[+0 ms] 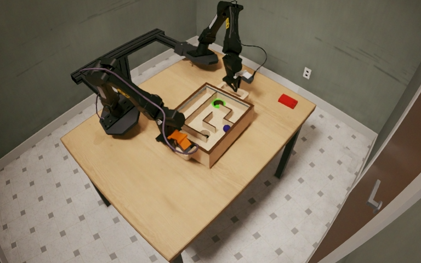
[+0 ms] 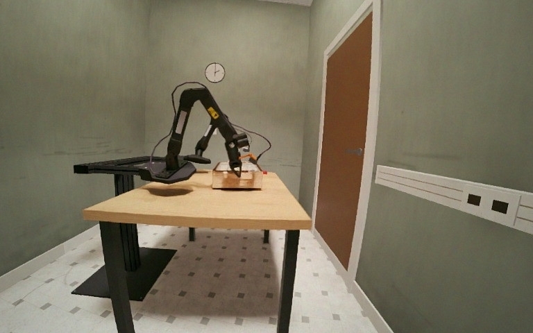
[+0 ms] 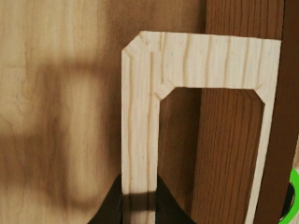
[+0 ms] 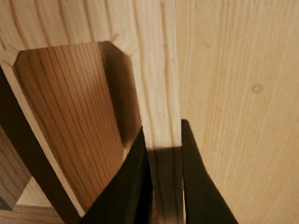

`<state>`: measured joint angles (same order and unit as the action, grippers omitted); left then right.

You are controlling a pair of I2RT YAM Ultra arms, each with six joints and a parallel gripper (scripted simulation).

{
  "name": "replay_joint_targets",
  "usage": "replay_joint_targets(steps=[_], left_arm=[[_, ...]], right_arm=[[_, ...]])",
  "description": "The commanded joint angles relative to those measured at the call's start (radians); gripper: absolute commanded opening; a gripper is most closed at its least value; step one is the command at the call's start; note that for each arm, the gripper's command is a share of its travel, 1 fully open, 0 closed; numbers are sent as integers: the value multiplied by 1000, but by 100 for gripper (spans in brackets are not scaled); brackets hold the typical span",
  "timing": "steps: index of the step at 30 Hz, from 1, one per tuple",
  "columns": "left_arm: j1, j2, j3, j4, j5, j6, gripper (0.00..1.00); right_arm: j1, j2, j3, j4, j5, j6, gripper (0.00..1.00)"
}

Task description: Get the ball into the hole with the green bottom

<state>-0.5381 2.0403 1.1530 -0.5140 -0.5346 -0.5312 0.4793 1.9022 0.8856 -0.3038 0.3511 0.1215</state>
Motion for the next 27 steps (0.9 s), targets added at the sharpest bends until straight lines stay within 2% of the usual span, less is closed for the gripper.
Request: replay_joint_targets(steps=[1, 2, 3, 5, 7, 13, 17, 18, 20, 23, 24, 26, 27], left_arm=[[15, -54, -26, 145, -23, 43, 0], [19, -53, -20, 142, 21, 52, 0], [25, -59, -26, 150, 29, 57, 0], [22, -66, -69, 206, 26, 66, 0], [40, -69, -66, 215, 63, 78, 0], [18, -76, -35, 186, 30, 65, 0], [23, -47, 15, 68, 41, 48, 0], [20, -3, 33, 43, 35, 33, 0], [16, -13, 64, -6, 31, 20, 0], [-2, -32, 74, -1, -18, -3, 0], [-9, -41, 72, 2, -31, -9, 0], [-21, -40, 80, -28, -43, -20, 0], [-27, -50, 67, 24, -48, -19, 0]], right_arm=[[46, -74, 50, 67, 66, 26, 0], [51, -68, 62, 30, 74, 37, 0], [58, -65, 69, -10, 84, 43, 0], [75, -88, 64, 20, 105, 50, 0], [87, -84, 87, -55, 122, 63, 0], [93, -85, 94, -29, 113, 39, 0], [64, -4, 144, -102, 83, 34, 0], [41, -11, 151, -101, 58, 28, 0], [36, -8, 164, -99, 44, 23, 0], [23, -61, 134, -6, 16, -4, 0], [14, -41, 54, 22, 6, -8, 0], [0, -36, 56, 44, -12, -16, 0], [14, -52, 25, 70, 2, -15, 0]])
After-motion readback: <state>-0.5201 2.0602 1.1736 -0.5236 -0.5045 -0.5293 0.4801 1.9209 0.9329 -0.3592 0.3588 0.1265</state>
